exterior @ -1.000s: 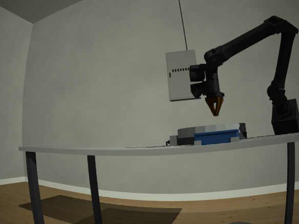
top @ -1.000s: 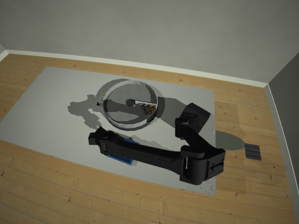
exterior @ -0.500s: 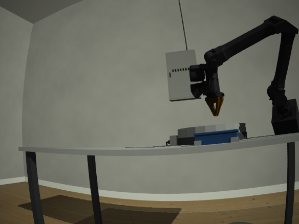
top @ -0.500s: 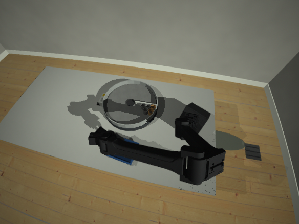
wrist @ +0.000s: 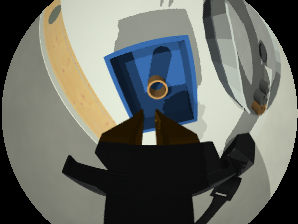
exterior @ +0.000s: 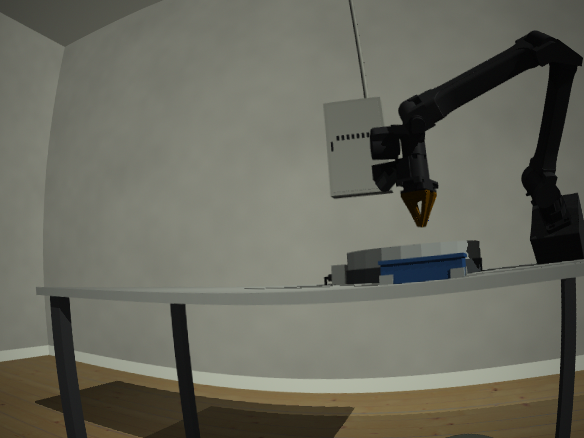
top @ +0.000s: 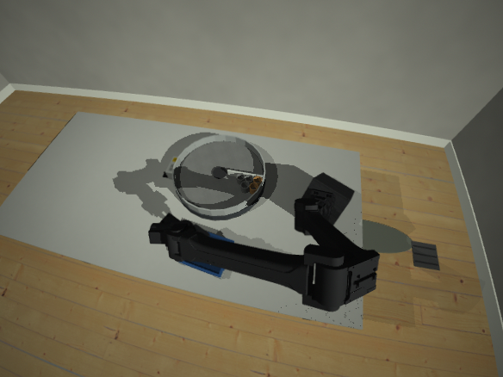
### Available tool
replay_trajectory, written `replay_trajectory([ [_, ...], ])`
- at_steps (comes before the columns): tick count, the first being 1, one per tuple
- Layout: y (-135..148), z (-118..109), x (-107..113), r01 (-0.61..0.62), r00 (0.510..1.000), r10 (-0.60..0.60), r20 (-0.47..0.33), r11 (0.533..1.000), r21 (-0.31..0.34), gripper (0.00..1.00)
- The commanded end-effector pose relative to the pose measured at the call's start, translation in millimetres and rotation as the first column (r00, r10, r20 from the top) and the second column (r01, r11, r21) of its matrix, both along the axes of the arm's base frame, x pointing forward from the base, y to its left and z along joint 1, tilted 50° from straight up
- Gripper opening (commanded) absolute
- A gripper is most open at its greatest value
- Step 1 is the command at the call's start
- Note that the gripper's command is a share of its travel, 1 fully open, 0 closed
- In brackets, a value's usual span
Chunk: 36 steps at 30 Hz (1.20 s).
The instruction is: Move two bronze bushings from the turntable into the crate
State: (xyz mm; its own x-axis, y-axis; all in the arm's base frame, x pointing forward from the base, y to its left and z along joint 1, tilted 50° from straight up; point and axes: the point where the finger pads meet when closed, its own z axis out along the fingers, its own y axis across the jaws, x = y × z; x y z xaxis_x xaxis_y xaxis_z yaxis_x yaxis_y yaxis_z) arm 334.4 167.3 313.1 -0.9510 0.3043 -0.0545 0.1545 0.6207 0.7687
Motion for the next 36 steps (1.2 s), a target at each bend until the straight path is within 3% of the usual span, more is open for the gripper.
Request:
replay_trajectory([
  [1, -3, 1, 2, 0.001, 1.000, -0.001, 0.002, 1.000, 0.000, 0.16],
  [14, -3, 1, 2, 0.001, 1.000, -0.001, 0.002, 1.000, -0.001, 0.16],
  [21, -7, 18, 4, 0.007, 0.999, -0.007, 0.033, 1.000, 0.004, 0.16],
  [36, -7, 19, 5, 0.008, 0.999, -0.008, 0.038, 1.000, 0.005, 0.16],
])
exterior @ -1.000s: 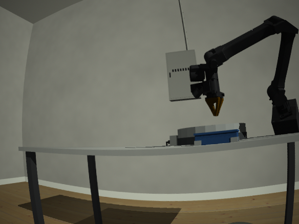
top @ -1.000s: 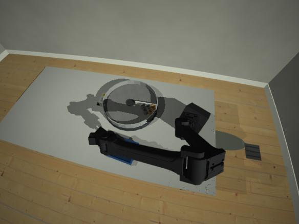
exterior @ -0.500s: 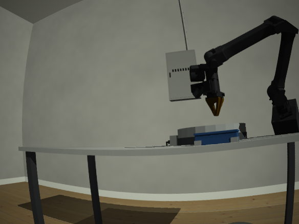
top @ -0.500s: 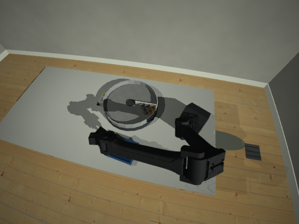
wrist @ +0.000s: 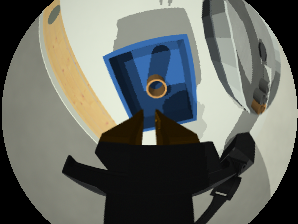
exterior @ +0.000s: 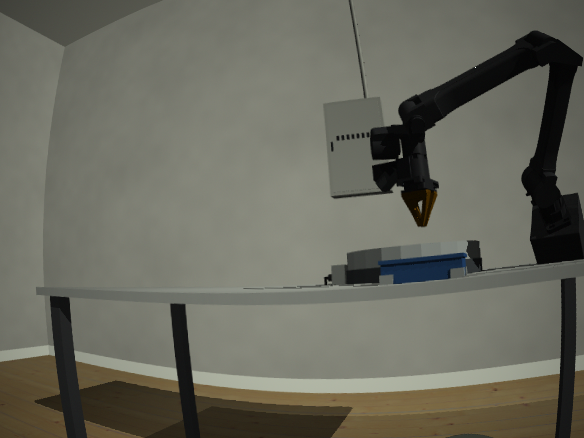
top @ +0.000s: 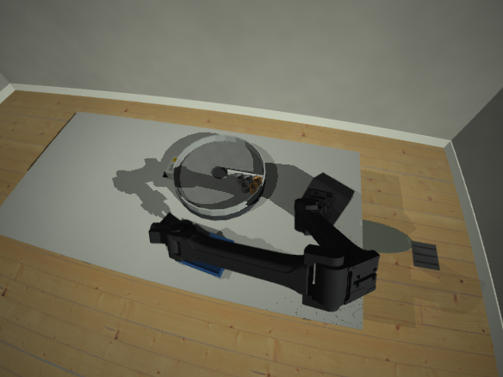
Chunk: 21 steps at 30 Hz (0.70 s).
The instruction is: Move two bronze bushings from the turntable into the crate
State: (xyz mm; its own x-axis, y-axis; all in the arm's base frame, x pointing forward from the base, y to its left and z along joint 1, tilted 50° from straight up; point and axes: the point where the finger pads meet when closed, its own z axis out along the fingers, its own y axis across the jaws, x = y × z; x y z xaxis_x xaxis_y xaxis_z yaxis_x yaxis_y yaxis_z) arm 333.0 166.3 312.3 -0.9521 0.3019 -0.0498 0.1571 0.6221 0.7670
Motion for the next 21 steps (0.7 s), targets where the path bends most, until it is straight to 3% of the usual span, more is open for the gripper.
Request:
replay_trajectory([
  [1, -5.9, 19.8, 6.9, 0.011, 0.999, -0.011, 0.043, 1.000, 0.006, 0.16],
  [21, -6.1, 18.0, 6.2, 0.009, 0.999, -0.009, 0.042, 1.000, 0.006, 0.14],
])
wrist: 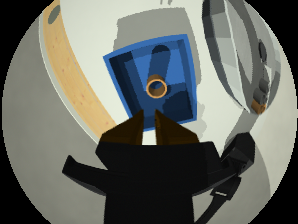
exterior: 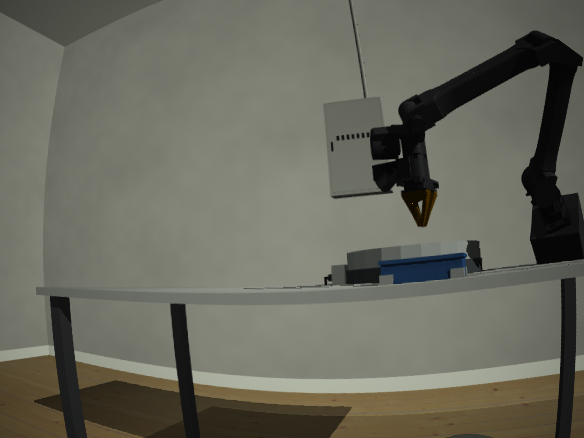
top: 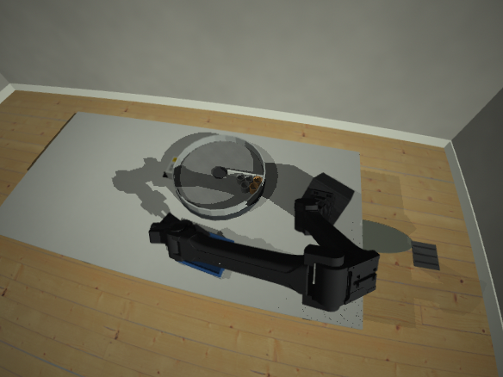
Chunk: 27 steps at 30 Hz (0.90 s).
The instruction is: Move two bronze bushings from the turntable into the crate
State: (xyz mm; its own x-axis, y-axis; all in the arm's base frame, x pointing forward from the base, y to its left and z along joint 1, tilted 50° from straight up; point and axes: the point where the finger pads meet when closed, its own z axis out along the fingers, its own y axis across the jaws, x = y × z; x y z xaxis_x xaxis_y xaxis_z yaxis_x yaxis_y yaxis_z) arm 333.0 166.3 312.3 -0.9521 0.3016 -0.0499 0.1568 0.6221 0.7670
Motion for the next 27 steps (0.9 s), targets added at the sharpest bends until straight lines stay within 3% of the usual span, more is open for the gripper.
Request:
replay_trajectory([
  [1, -7, 7, 2, 0.009, 1.000, -0.009, 0.021, 1.000, 0.003, 0.14],
  [5, -14, -3, -3, 0.009, 1.000, -0.009, 0.021, 1.000, 0.002, 0.14],
  [7, -28, -23, -7, 0.009, 1.000, -0.009, 0.019, 1.000, 0.001, 0.14],
  [9, -50, -59, -10, 0.010, 1.000, -0.010, -0.015, 1.000, 0.001, 0.14],
  [18, -149, -187, -46, 0.014, 1.000, -0.014, -0.010, 1.000, 0.012, 0.14],
  [20, -180, -208, -42, 0.013, 1.000, -0.013, 0.022, 1.000, -0.014, 0.14],
  [22, -180, -208, -42, 0.013, 1.000, -0.013, 0.022, 1.000, -0.014, 0.14],
  [23, -207, -233, -39, 0.015, 1.000, -0.015, 0.025, 1.000, -0.009, 0.14],
  [27, -217, -246, -43, 0.014, 1.000, -0.014, 0.025, 1.000, -0.009, 0.14],
])
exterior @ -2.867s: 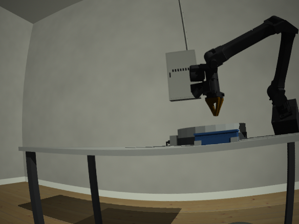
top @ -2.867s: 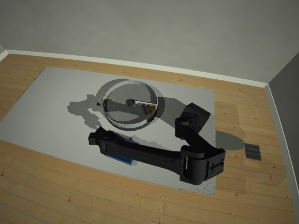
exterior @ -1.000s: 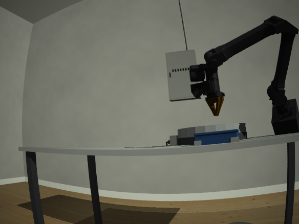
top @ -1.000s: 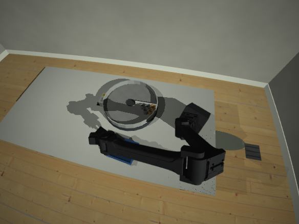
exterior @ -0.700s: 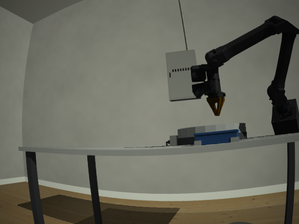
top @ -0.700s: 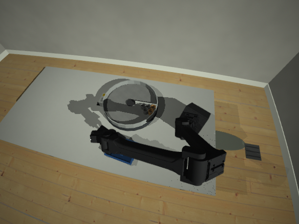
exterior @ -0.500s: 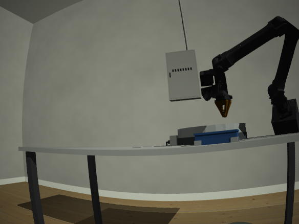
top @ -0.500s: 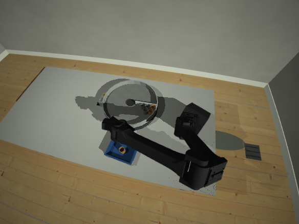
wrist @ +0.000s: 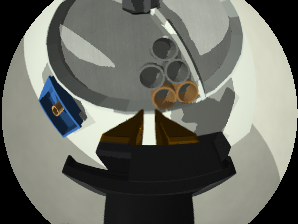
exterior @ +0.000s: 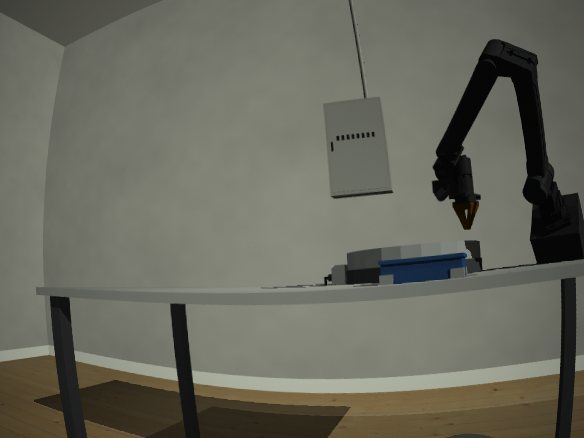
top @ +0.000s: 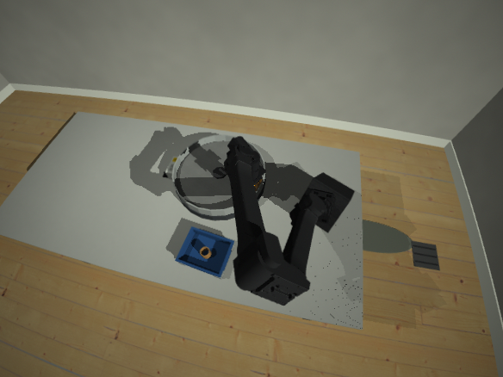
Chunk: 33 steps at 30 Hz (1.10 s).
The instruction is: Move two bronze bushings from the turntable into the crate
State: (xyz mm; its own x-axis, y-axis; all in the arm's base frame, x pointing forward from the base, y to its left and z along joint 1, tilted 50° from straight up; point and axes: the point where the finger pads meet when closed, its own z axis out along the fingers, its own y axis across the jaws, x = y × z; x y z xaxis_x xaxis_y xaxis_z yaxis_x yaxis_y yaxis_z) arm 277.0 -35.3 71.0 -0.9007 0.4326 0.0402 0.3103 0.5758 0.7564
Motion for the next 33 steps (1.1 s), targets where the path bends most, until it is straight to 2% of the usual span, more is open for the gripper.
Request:
replay_trajectory([
  [1, -16, -5, 13, -0.124, 0.985, 0.128, 0.112, 0.992, -0.036, 0.14],
  [2, -6, -5, 14, -0.156, 0.981, 0.159, 0.112, 0.987, -0.036, 0.14],
  [8, -7, 1, 16, -0.155, 0.978, 0.161, 0.130, 0.986, -0.053, 0.14],
  [12, -5, -6, 12, -0.156, 0.981, 0.159, 0.108, 0.987, -0.033, 0.14],
  [13, 3, -14, 0, -0.157, 0.984, 0.158, 0.086, 0.987, -0.013, 0.14],
  [33, 1, -12, 4, -0.155, 0.984, 0.156, 0.091, 0.988, -0.019, 0.14],
])
